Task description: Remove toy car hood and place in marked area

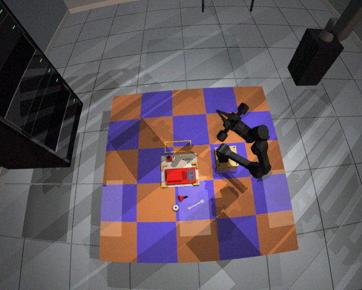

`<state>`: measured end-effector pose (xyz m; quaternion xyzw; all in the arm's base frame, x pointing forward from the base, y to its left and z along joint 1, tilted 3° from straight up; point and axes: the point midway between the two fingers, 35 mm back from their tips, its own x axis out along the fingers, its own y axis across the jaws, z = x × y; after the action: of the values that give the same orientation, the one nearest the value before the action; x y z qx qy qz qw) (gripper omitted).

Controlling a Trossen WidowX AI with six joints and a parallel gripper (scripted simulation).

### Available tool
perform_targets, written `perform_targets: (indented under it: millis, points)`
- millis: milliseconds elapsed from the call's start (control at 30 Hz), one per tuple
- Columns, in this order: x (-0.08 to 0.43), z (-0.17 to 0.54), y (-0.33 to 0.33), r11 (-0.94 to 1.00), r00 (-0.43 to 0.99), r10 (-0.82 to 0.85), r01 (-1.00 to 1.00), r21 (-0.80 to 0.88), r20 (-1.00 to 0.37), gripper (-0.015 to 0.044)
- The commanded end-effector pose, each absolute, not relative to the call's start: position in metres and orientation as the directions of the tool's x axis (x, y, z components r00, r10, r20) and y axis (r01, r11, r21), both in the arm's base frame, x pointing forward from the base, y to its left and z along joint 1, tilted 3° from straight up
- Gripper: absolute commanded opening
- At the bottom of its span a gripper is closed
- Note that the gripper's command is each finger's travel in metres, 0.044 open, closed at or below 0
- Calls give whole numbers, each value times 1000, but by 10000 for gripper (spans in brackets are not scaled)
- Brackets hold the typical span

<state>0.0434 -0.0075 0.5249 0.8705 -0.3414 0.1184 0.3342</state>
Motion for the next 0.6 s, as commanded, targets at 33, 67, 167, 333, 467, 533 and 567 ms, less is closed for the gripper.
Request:
perform_targets:
  millis: [33,67,167,333,467,533,567]
  points:
    - [51,523,-14,-540,755,-514,-654,530,408,53]
    - [60,520,-23,-535,773,-512,-627,566,374,79]
    - [95,507,-49,-515,836,-491,-505,693,245,157]
    - [158,474,-76,-456,908,-418,-229,860,21,289]
    - [207,440,-83,-373,931,-331,20,928,-153,394]
    - [230,420,-81,-312,929,-283,147,939,-239,440]
    - [242,410,-79,-276,924,-258,209,938,-282,440]
